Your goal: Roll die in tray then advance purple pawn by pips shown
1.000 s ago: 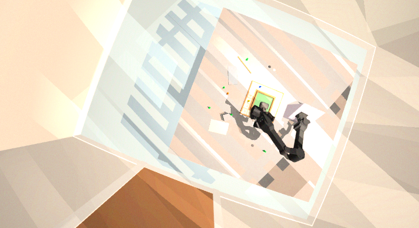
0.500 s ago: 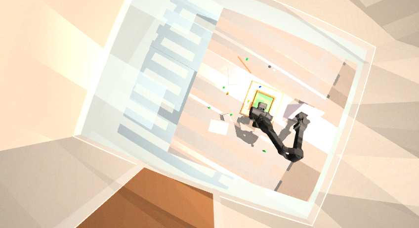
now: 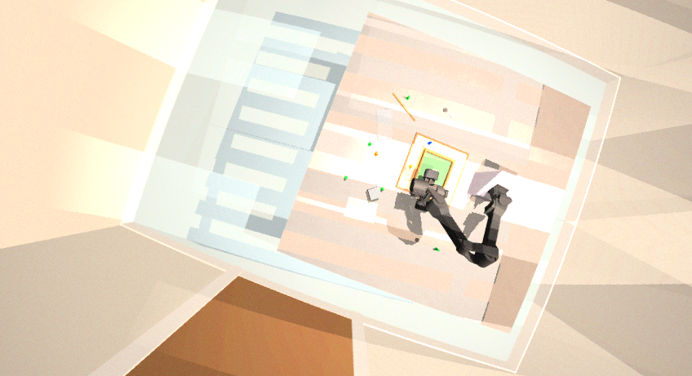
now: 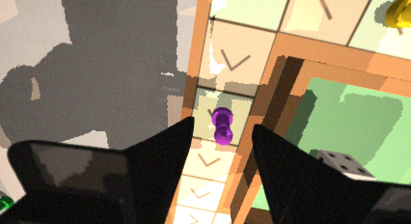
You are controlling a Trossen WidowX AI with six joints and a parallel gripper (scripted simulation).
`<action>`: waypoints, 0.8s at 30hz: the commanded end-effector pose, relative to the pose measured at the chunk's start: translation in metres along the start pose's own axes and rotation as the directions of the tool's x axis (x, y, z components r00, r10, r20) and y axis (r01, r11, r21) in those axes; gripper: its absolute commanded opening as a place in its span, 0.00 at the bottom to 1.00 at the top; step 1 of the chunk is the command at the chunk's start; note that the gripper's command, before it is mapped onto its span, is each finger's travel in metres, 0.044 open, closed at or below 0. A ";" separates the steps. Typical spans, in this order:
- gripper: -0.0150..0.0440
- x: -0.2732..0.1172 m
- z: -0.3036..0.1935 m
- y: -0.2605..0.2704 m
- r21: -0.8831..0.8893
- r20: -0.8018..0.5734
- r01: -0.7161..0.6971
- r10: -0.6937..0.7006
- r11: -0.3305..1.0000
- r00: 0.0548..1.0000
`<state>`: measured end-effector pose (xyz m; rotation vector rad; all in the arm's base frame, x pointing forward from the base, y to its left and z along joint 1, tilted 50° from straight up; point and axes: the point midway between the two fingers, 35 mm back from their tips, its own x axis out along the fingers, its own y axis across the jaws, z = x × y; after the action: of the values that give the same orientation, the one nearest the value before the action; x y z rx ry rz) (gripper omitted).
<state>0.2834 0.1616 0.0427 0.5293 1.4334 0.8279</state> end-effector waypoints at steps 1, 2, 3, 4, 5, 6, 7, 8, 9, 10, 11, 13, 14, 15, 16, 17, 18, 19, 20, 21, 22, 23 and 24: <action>0.59 0.008 -0.002 0.000 0.006 -0.004 -0.002 0.002 1.000 1.000; 0.59 0.009 -0.002 0.000 0.006 -0.004 -0.003 0.003 1.000 1.000; 0.59 0.010 -0.002 0.000 0.006 -0.004 -0.003 0.003 1.000 1.000; 0.59 0.010 -0.002 0.000 0.006 -0.004 -0.003 0.003 1.000 1.000; 0.55 0.010 -0.002 0.000 0.006 -0.004 -0.003 0.003 1.000 1.000; 0.50 0.010 -0.002 0.000 0.006 -0.004 -0.003 0.003 1.000 1.000; 0.46 0.010 -0.002 0.000 0.006 -0.004 -0.003 0.003 1.000 1.000; 0.42 0.010 -0.002 0.000 0.006 -0.004 -0.003 0.003 1.000 1.000; 0.37 0.010 -0.002 0.000 0.006 -0.004 -0.003 0.003 1.000 1.000; 0.33 0.010 -0.002 0.000 0.006 -0.004 -0.003 0.003 1.000 1.000; 0.31 0.010 -0.002 0.000 0.006 -0.004 -0.003 0.003 1.000 1.000; 0.29 0.010 -0.002 0.000 0.006 -0.004 -0.003 0.003 1.000 1.000; 0.28 0.010 -0.002 0.000 0.006 -0.004 -0.003 0.003 1.000 1.000; 0.27 0.010 -0.002 0.000 0.006 -0.004 -0.003 0.003 1.000 1.000; 0.26 0.010 -0.002 0.000 0.006 -0.004 -0.003 0.003 1.000 1.000; 0.25 0.010 -0.002 0.000 0.006 -0.004 -0.003 0.003 1.000 1.000; 0.25 0.010 -0.002 0.000 0.006 -0.004 -0.003 0.003 1.000 1.000; 0.25 0.010 -0.002 0.000 0.006 -0.004 -0.003 0.003 1.000 1.000; 0.25 0.010 -0.002 0.000 0.006 -0.004 -0.003 0.003 1.000 1.000; 0.25 0.009 -0.002 0.000 0.006 -0.004 -0.002 0.002 1.000 1.000; 0.25 0.006 -0.001 -0.001 0.006 -0.003 -0.001 0.001 1.000 1.000; 0.25 0.002 0.000 -0.002 0.006 -0.003 0.002 -0.002 1.000 1.000; 0.25 -0.004 0.001 -0.003 0.006 -0.003 0.004 -0.004 1.000 1.000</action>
<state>0.2810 0.1660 0.0376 0.5344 1.4448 0.8262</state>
